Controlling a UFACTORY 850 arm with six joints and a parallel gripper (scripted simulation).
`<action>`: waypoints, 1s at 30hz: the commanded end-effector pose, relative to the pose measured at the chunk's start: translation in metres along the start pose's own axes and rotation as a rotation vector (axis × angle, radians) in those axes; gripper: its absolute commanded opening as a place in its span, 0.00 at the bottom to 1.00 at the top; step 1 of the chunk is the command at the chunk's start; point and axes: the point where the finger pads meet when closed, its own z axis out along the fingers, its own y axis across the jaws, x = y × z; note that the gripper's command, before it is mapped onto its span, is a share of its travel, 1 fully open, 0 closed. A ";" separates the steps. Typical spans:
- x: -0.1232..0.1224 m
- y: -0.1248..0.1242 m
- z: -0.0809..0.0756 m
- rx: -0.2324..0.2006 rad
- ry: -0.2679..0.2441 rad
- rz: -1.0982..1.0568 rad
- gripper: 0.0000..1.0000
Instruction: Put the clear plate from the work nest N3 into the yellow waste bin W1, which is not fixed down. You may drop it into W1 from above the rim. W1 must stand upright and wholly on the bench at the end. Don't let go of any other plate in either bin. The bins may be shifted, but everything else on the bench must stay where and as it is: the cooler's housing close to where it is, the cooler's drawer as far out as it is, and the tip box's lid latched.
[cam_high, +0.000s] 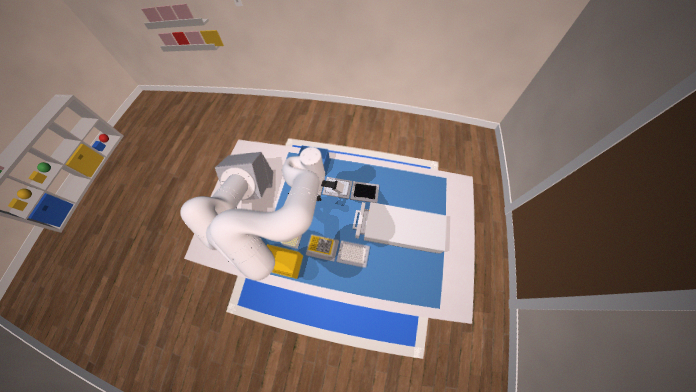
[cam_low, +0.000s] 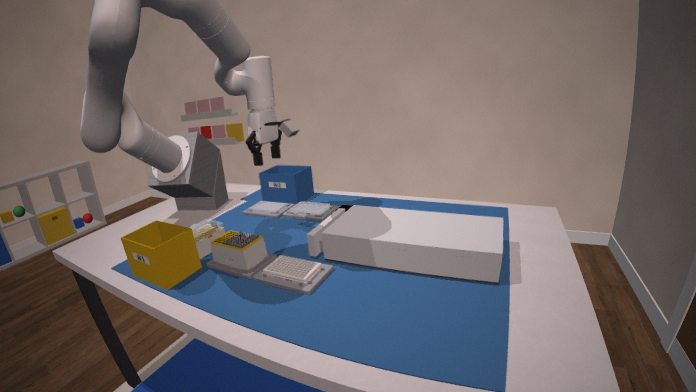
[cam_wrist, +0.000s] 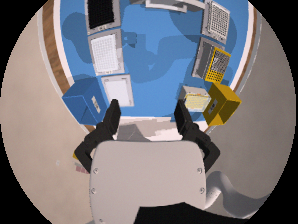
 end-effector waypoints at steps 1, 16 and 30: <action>0.006 -0.016 0.007 0.000 0.001 0.001 1.00; 0.022 -0.072 0.036 0.000 0.001 0.001 1.00; 0.038 -0.124 0.062 0.000 0.001 0.001 1.00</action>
